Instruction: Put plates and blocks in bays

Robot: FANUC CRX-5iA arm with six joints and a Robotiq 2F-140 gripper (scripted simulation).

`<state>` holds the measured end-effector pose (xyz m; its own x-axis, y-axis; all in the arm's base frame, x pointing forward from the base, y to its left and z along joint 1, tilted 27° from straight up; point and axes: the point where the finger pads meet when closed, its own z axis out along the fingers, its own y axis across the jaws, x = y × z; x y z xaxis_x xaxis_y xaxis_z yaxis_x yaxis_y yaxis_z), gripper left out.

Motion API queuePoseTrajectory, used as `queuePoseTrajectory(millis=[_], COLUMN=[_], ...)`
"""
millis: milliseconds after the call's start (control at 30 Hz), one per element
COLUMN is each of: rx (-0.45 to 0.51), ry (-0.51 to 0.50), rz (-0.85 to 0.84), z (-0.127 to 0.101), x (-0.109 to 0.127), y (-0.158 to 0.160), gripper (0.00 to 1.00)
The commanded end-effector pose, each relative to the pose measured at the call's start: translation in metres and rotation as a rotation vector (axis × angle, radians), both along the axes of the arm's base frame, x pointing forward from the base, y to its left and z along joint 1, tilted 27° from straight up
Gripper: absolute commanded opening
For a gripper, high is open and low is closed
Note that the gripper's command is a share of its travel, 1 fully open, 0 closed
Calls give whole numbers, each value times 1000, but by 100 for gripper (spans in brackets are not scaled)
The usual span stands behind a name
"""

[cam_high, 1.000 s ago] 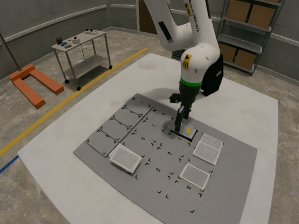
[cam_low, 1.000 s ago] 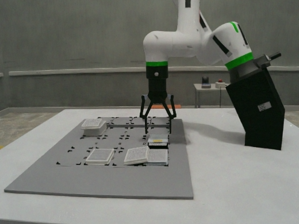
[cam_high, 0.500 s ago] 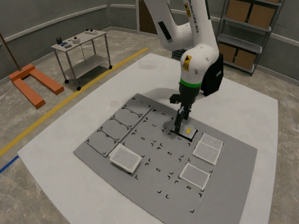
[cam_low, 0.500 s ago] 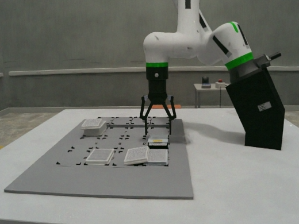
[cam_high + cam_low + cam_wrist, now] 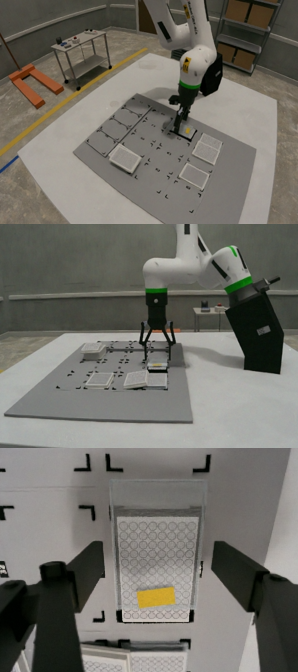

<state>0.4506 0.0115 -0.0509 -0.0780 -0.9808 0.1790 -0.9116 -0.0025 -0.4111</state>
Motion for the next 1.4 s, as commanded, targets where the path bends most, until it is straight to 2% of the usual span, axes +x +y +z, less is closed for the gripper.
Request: queuePoseTrajectory(millis=[0, 200, 667, 1367], rx=[0, 0, 0, 0], ry=[-3, -3, -2, -2], rz=[0, 0, 0, 0], z=[-4, -11, -11, -11], x=[2, 6, 6, 6], y=[-1, -2, -2, -2], gripper=[70, 70, 70, 62])
